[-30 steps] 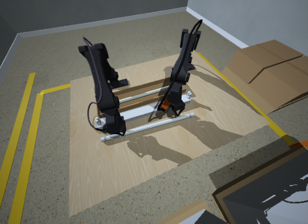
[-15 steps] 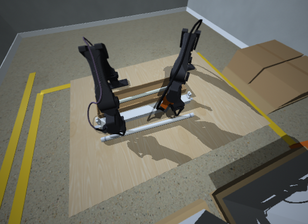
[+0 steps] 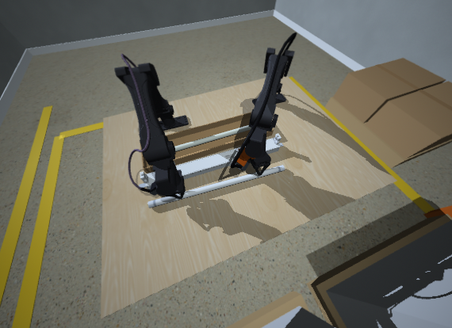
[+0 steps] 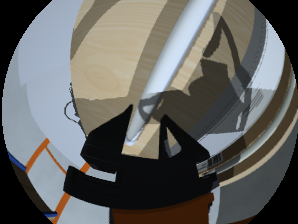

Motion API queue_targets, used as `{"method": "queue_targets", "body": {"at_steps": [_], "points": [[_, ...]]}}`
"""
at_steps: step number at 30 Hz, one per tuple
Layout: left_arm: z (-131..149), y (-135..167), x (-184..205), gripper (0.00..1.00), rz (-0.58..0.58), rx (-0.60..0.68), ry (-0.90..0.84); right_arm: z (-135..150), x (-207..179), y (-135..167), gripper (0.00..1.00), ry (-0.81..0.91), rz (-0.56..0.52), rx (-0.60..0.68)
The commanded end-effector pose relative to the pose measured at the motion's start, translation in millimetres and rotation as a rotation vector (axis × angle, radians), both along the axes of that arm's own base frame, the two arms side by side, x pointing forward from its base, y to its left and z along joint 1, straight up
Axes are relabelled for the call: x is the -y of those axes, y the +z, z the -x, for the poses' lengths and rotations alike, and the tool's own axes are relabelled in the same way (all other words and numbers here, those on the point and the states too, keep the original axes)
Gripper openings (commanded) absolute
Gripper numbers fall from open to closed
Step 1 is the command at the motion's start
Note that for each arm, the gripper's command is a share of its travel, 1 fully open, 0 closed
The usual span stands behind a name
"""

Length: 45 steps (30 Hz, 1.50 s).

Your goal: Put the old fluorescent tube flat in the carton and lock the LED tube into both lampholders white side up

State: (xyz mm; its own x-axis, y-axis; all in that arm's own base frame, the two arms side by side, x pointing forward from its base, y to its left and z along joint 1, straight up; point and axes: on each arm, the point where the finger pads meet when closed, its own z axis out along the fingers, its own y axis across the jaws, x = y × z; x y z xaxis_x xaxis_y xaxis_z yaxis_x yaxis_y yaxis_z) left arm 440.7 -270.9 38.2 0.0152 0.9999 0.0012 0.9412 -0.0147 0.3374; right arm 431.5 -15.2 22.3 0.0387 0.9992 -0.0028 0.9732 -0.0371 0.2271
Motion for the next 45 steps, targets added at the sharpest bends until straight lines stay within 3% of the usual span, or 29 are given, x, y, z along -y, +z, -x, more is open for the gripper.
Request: {"method": "queue_targets", "body": {"at_steps": [1, 3, 6, 11, 12, 15, 16, 28, 29, 45], "points": [[-12.6, -8.4, 2.1, 0.49, 0.023, 0.023, 0.001, 0.0, -0.1, 5.3, 0.11, 0.008, 0.017, 0.007], [-9.2, -18.9, -1.6, 0.49, 0.012, 0.007, 0.001, 0.0, -0.1, 5.3, 0.11, 0.008, 0.017, 0.007], [-22.0, -12.1, 5.8, 0.49, 0.036, 0.043, 0.0, 0.0, -0.1, 5.3, 0.11, 0.008, 0.017, 0.007], [-15.5, 7.5, 9.0, 0.49, 0.045, 0.05, 0.0, 0.0, -0.1, 5.3, 0.11, 0.008, 0.017, 0.007], [-18.7, 8.6, 9.8, 0.11, 0.054, 0.062, 0.003, 0.0, -0.1, 5.3, 0.11, 0.008, 0.017, 0.007], [-18.9, 10.4, 9.9, 0.11, 0.056, 0.065, 0.003, 0.0, -0.1, 5.3, 0.11, 0.008, 0.017, 0.007], [-12.6, -6.3, 5.4, 0.11, 0.028, 0.03, 0.002, 0.0, -0.1, 5.3, 0.11, 0.008, 0.017, 0.007], [-17.3, 0.7, 8.1, 0.11, 0.041, 0.049, 0.005, 0.0, -0.1, 5.3, 0.11, 0.008, 0.017, 0.007], [-17.3, 0.7, 8.1, 0.11, 0.041, 0.049, 0.005, 0.0, -0.1, 5.3, 0.49, 0.008, 0.017, 0.007], [-17.3, 0.7, 8.0, 0.11, 0.041, 0.049, 0.005, 0.0, -0.1, 5.3, 0.49, 0.008, 0.017, 0.007]]}}
